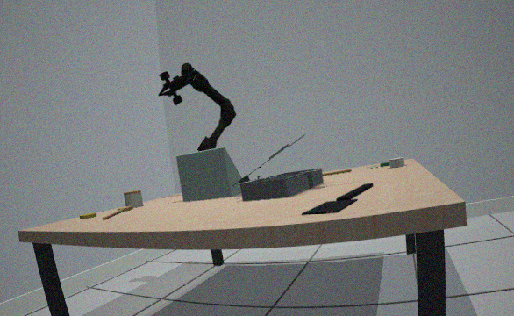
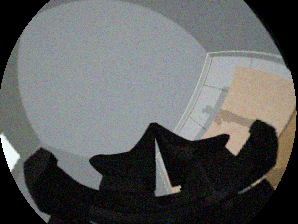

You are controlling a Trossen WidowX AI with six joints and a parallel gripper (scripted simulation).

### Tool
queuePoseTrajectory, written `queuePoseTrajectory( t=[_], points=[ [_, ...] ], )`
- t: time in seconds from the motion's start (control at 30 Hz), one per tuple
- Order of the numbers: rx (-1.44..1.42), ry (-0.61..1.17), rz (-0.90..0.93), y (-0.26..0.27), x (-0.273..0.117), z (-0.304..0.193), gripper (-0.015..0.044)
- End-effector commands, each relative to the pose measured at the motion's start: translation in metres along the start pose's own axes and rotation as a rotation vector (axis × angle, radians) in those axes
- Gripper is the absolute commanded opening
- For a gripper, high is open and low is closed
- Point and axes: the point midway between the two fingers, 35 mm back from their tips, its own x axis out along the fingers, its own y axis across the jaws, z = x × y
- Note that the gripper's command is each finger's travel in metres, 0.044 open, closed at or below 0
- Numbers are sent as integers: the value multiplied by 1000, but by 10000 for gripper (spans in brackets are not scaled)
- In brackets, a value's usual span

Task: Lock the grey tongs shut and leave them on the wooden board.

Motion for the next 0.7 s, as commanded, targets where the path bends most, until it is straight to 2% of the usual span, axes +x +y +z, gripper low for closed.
queuePoseTrajectory(
  t=[0.0,0.13,0.23,0.67],
  points=[
    [-19,79,72,25,-4,-30,-150],
    [-30,118,111,36,-9,-44,-150],
    [-51,193,167,54,-18,-71,-150],
    [-134,467,394,117,-87,-172,-150]
  ],
)
